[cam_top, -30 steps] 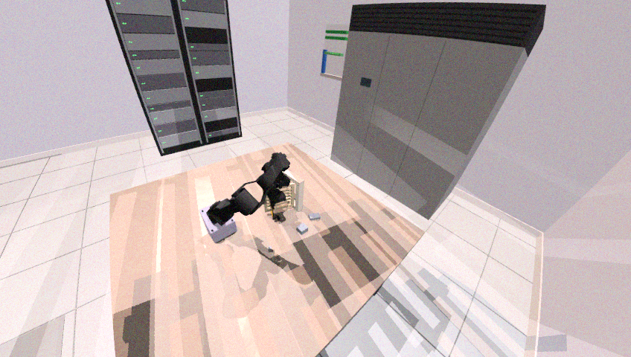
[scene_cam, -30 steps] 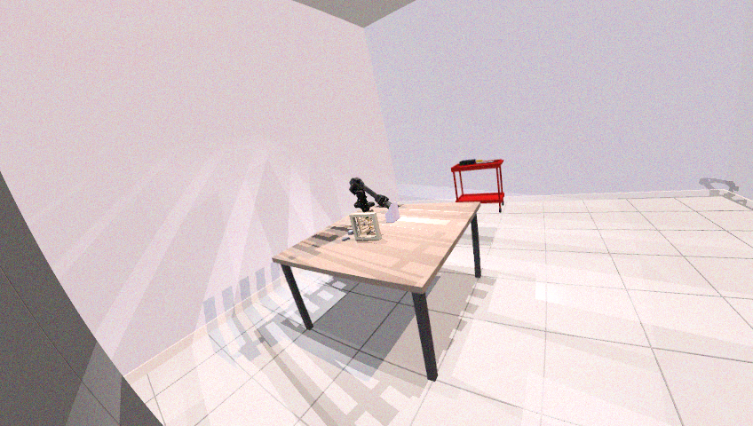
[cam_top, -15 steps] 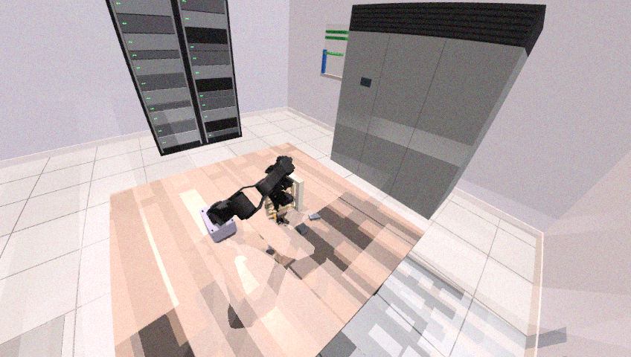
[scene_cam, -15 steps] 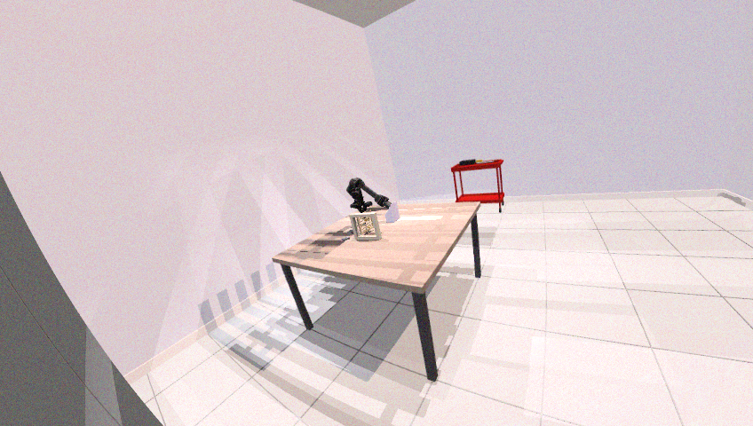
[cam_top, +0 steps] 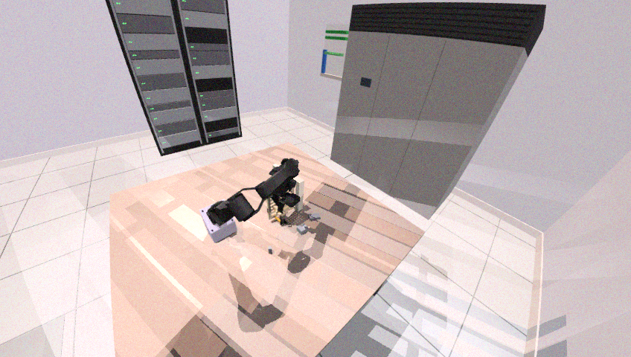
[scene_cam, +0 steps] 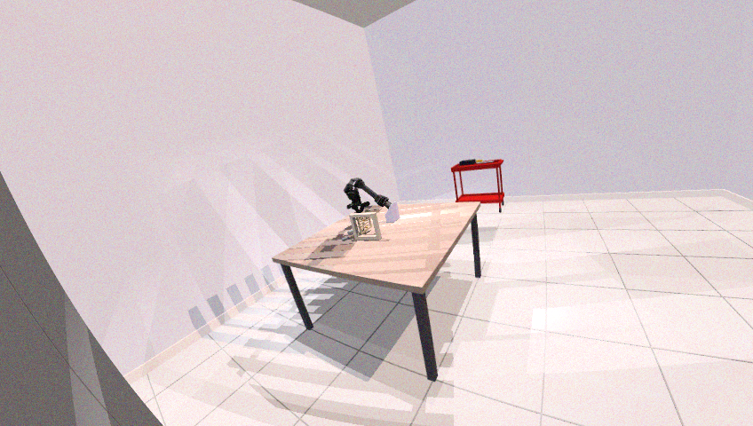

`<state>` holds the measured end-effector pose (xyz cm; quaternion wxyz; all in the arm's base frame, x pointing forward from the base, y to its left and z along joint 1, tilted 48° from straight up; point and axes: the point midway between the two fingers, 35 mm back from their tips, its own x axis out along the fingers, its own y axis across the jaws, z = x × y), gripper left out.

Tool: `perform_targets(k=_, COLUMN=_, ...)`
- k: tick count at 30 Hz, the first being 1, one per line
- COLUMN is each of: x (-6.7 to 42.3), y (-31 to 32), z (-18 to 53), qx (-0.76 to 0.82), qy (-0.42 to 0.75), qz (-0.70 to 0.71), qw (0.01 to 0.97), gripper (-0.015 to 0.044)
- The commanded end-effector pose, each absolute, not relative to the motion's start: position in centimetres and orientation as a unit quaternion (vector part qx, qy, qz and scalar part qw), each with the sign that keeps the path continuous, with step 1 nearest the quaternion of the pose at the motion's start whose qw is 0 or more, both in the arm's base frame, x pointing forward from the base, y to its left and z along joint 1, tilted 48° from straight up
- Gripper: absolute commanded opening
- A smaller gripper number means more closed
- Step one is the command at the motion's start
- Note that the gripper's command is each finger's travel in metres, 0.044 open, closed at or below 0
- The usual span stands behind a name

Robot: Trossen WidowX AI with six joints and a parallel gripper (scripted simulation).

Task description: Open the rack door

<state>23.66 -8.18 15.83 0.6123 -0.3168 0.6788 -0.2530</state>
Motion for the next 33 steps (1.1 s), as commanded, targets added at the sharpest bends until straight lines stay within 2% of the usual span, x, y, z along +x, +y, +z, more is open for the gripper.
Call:
perform_targets(k=1, x=23.8, y=-8.4, z=16.1, qx=-0.324, qy=0.679, qz=-0.248, qw=0.610, gripper=0.0014)
perform_targets(k=9, x=23.8, y=-8.4, z=16.1, qx=-0.324, qy=0.679, qz=-0.248, qw=0.610, gripper=0.0014)
perform_targets(k=19, x=23.8, y=-8.4, z=16.1, qx=-0.324, qy=0.679, qz=-0.248, qw=0.610, gripper=0.0277)
perform_targets(k=20, x=23.8, y=-8.4, z=16.1, qx=-0.324, qy=0.679, qz=-0.248, qw=0.610, gripper=0.0287)
perform_targets(k=33, x=23.9, y=-6.9, z=17.4, qx=-0.327, qy=0.667, qz=-0.240, qw=0.625, gripper=0.0287)
